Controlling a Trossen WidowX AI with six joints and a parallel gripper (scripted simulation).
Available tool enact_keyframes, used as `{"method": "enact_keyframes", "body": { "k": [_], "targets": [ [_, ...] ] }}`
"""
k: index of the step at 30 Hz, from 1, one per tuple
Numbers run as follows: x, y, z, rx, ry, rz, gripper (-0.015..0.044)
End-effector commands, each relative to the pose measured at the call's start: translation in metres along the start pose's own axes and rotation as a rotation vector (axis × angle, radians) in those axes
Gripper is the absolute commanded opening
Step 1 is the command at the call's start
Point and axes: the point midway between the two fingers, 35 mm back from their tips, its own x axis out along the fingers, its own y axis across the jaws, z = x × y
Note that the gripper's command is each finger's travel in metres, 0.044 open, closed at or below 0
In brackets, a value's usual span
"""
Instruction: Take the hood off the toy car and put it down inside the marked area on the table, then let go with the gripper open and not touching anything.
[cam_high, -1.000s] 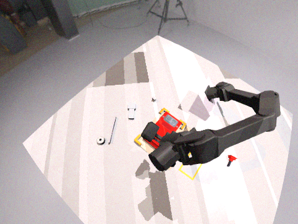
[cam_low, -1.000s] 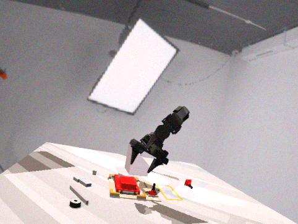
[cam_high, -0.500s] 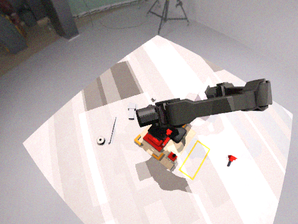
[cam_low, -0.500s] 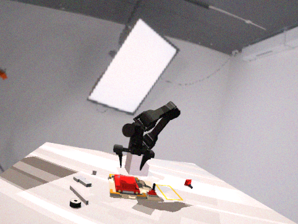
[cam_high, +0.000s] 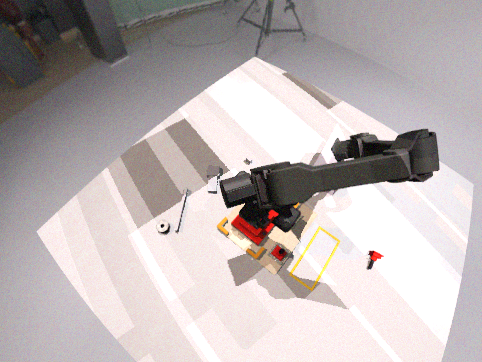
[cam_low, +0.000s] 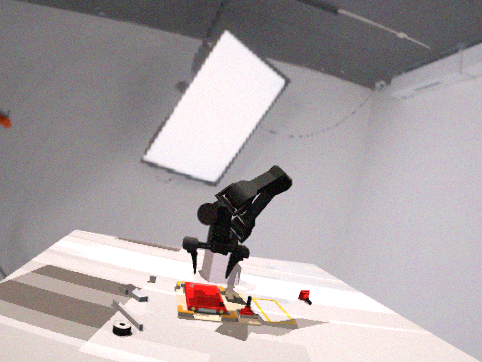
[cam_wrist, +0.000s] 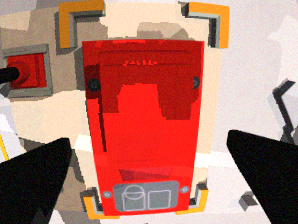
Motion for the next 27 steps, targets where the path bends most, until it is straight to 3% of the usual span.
{"method": "enact_keyframes", "body": {
  "k": [1,27],
  "targets": [
    [0.003,0.000,0.000,0.005,-0.001,0.004,0.0440],
    [0.022,-0.001,0.000,0.005,-0.001,0.005,0.0440]
  ]
}}
